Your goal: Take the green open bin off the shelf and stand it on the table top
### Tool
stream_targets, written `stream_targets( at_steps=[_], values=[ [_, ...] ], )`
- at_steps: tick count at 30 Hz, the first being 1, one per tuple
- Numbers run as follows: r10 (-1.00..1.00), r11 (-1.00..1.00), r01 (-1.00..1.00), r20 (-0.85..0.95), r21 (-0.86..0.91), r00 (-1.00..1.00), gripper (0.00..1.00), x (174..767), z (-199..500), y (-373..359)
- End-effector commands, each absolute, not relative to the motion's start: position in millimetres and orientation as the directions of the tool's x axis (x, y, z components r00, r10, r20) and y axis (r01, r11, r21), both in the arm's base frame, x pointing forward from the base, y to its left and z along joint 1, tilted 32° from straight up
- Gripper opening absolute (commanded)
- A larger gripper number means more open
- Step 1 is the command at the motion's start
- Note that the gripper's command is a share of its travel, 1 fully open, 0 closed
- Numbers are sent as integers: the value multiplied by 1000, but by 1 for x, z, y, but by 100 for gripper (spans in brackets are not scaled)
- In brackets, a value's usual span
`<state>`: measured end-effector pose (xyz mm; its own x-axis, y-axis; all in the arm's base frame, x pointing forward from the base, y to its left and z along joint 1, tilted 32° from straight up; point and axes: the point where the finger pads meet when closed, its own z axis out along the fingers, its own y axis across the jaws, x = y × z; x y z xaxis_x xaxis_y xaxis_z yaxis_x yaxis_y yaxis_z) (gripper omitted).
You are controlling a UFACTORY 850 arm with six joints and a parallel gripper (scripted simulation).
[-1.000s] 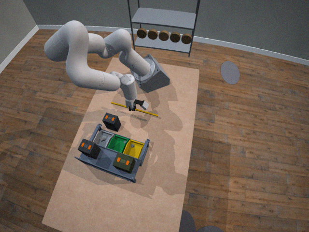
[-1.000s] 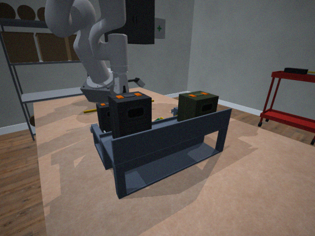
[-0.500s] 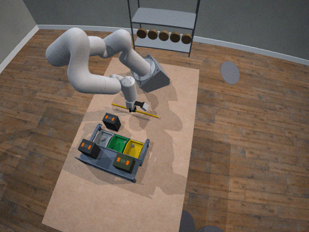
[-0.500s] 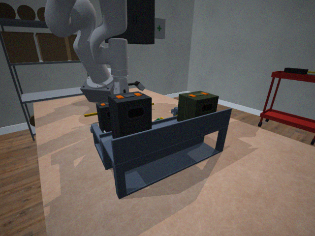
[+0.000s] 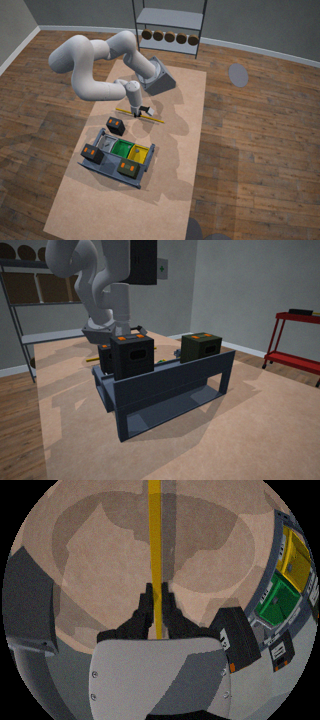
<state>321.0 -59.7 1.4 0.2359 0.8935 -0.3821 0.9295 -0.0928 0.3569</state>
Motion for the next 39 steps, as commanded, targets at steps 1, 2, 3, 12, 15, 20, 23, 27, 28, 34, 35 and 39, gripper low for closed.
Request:
stream_targets(
  at_steps=[1, 2, 3, 12, 15, 20, 23, 27, 28, 34, 35, 39],
  values=[
    [894, -92, 929, -382, 358, 236, 0, 323, -5, -63],
    [894, -92, 929, -382, 358, 236, 0, 323, -5, -63],
    [894, -92, 929, -382, 358, 236, 0, 323, -5, -63],
    [894, -92, 929, -382, 358, 236, 0, 325, -8, -65],
    [894, -92, 929, -382, 358, 236, 0, 326, -14, -67],
    [894, -92, 929, -382, 358, 236, 0, 326, -14, -67],
    [894, -92, 929, -382, 358, 236, 0, 326, -14, -67],
    [894, -92, 929, -382, 358, 236, 0, 326, -14, -67],
    [894, -92, 929, -382, 358, 236, 100, 326, -13, -67],
    [894, -92, 929, -382, 358, 236, 100, 326, -13, -67],
    [894, -92, 929, -382, 358, 236, 100, 326, -13, -67],
    [894, -92, 929, -382, 358, 236, 100, 326, -13, -67]
  ],
)
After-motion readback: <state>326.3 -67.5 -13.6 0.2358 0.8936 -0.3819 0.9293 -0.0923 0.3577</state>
